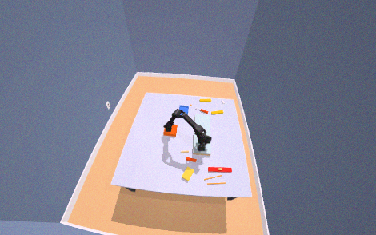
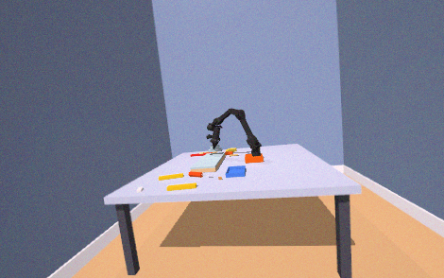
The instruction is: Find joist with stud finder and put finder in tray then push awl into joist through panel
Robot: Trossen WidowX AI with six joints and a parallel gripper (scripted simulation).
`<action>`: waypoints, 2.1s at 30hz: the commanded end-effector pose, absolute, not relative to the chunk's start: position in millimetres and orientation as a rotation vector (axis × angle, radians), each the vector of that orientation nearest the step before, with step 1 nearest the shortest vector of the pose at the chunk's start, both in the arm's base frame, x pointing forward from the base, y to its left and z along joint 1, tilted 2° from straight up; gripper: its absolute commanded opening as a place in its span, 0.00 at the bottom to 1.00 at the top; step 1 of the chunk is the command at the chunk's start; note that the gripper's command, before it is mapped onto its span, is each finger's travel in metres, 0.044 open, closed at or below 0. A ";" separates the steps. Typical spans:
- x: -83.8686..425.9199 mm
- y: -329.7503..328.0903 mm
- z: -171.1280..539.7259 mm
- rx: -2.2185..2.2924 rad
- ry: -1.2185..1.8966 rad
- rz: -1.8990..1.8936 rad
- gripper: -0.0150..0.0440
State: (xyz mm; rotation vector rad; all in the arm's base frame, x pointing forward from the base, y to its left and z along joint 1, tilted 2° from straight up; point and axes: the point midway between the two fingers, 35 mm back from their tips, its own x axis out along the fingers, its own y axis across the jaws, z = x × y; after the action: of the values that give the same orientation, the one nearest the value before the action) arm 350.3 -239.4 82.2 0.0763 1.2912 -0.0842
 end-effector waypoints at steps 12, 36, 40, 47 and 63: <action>351.4 -238.4 63.4 0.074 1.284 -0.079 0.25; 358.1 -173.7 58.0 0.079 1.283 -0.074 0.25; 359.5 -159.8 58.1 0.080 1.283 -0.074 0.25; 362.1 -135.3 58.5 0.082 1.283 -0.072 0.25; 368.0 -79.4 59.6 0.087 1.282 -0.069 0.25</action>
State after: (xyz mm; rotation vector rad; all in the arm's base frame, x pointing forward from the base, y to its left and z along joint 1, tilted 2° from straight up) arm 367.7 -91.8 59.9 0.0871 1.2805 -0.0699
